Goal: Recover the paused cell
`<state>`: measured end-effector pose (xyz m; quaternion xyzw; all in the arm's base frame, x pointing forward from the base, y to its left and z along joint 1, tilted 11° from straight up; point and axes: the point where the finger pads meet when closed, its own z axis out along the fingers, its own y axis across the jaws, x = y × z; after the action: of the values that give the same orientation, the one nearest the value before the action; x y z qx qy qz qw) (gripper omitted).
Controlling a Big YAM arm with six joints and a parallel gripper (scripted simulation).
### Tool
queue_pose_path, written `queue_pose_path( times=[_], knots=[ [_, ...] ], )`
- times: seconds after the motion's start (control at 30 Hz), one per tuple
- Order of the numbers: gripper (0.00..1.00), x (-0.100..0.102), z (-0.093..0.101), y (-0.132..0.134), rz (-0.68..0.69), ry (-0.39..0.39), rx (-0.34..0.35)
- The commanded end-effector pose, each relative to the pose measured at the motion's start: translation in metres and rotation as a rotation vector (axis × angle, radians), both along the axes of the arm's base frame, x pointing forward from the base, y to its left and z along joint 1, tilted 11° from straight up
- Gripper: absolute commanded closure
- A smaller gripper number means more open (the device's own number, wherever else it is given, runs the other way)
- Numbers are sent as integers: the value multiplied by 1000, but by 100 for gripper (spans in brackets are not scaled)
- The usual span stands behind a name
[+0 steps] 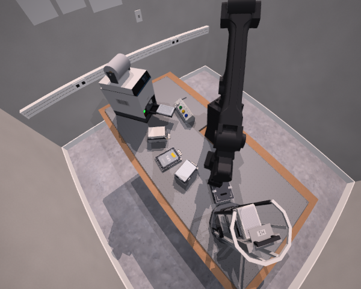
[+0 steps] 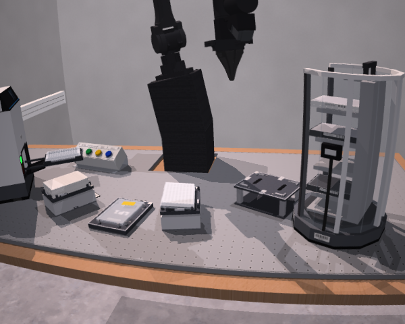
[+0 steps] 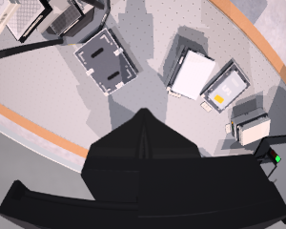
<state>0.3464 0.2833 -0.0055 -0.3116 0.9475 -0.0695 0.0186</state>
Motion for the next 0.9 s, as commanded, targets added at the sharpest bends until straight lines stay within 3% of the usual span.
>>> queue_pose_path(
  times=[0.0, 0.37, 0.47, 0.53, 0.7, 0.8, 0.87],
  knots=[
    [100, 21, 7, 3, -87, 28, -43],
    [100, 50, 27, -22, -66, 5, -23],
    [100, 53, 31, -24, -121, -10, -13],
    [100, 37, 16, -44, -186, 17, -42],
    [100, 52, 25, -54, -351, -28, -16],
    [100, 50, 21, -67, -444, -31, -21],
    [100, 60, 27, -69, -444, -45, -8]
  ],
)
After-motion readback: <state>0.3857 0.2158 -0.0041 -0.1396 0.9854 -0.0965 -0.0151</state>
